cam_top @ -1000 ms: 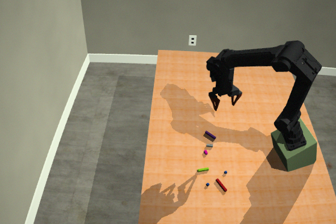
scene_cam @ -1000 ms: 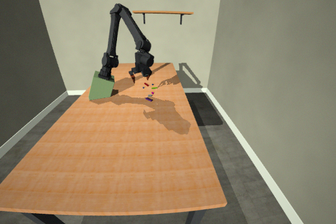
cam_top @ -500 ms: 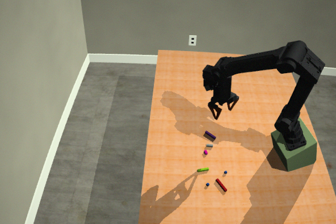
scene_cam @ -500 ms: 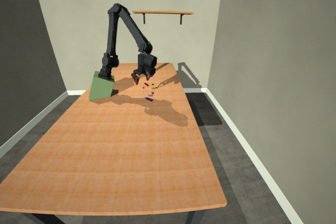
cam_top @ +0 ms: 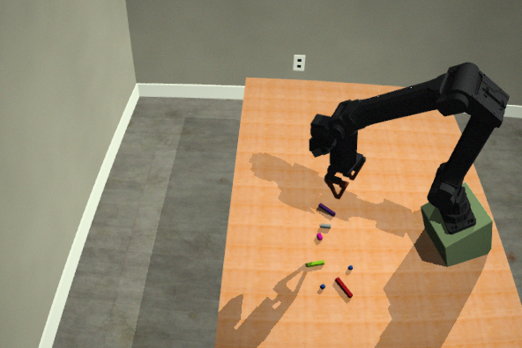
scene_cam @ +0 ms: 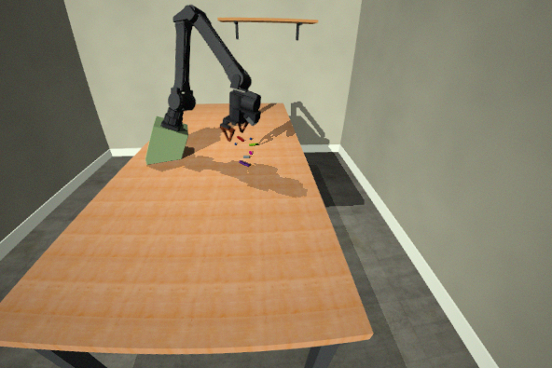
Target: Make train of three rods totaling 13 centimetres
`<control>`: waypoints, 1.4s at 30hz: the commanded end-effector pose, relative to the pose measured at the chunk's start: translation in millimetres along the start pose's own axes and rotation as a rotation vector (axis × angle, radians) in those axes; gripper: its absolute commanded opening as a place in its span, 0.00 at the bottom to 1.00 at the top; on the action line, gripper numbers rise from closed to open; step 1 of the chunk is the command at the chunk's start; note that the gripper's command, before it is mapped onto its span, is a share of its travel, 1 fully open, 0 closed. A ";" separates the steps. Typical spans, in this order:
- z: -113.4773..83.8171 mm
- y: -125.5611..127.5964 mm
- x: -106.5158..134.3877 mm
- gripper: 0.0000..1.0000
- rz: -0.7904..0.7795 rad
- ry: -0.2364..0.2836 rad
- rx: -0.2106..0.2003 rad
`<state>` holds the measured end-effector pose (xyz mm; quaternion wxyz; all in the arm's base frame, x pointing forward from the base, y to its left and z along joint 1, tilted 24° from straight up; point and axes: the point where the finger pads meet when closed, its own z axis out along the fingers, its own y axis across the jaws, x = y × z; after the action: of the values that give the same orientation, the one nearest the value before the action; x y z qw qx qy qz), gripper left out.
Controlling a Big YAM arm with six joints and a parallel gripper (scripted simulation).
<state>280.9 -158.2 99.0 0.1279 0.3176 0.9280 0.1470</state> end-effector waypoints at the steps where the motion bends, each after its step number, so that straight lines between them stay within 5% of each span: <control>1: 5.1 14.9 2.5 1.00 -0.180 -0.032 0.021; 7: 8.7 8.1 4.7 1.00 -0.154 -0.012 0.021; 8: 13.5 26.1 7.1 1.00 -0.310 -0.038 0.037; 14: 17.1 19.4 9.3 1.00 -0.286 -0.017 0.037; 15: 21.3 36.8 12.0 1.00 -0.435 -0.044 0.052; 33: 39.5 54.2 25.8 1.00 -0.659 -0.033 0.074; 34: 40.3 65.1 27.4 1.00 -0.770 -0.066 0.089; 42: 45.4 73.4 32.6 1.00 -0.866 -0.073 0.097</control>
<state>309.1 -78.4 73.7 0.1818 -0.0596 0.9809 0.0340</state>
